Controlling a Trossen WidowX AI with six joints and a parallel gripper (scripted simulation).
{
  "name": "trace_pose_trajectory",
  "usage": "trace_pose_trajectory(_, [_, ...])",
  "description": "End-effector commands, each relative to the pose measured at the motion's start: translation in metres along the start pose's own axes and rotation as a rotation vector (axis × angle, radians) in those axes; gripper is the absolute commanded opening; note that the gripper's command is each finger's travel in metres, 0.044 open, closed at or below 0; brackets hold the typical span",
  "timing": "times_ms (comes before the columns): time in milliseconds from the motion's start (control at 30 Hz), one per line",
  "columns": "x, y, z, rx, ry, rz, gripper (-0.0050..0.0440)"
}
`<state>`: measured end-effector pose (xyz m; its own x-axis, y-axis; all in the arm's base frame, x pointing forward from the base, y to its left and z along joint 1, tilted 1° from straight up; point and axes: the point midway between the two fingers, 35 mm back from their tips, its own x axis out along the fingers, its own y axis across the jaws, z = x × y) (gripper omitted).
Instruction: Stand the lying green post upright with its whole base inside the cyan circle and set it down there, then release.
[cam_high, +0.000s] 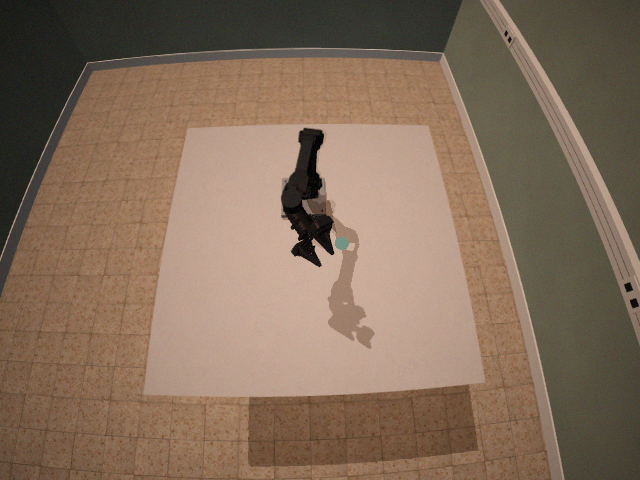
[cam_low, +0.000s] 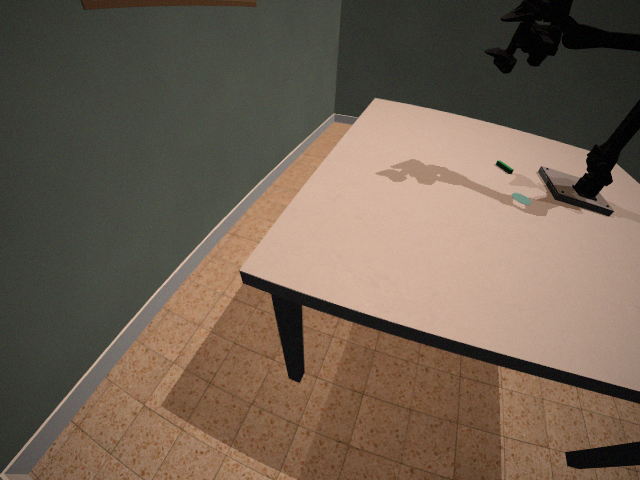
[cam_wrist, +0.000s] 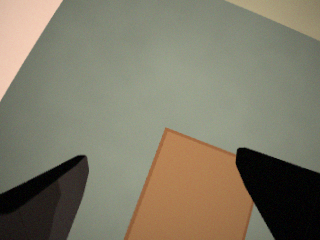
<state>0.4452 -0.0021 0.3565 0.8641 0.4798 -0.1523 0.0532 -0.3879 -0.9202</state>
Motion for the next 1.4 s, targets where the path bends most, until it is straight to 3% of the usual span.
trace_pose_trajectory(0, [-0.004, -0.009, -0.001, -0.015, 0.009, -0.015, 0.04])
trace_pose_trajectory(533, [-0.004, -0.009, -0.001, -0.015, 0.009, -0.015, 0.04])
trace_pose_trajectory(567, [-0.003, -0.007, -0.001, 0.002, 0.01, -0.007, 0.0376])
trace_pose_trajectory(767, [0.0, 0.047, 0.001, 0.364, 0.047, 0.133, 0.0233])
trace_pose_trajectory(1033, [-0.005, 0.086, 0.005, 0.784, 0.14, 0.288, 0.0233])
trace_pose_trajectory(1100, [-0.005, 0.086, 0.005, 0.784, 0.14, 0.288, 0.0233])
trace_pose_trajectory(1133, [-0.006, 0.091, 0.007, 0.913, 0.17, 0.315, 0.0233])
trace_pose_trajectory(1367, [-0.018, 0.134, 0.018, 1.242, 0.308, 0.445, 0.0233])
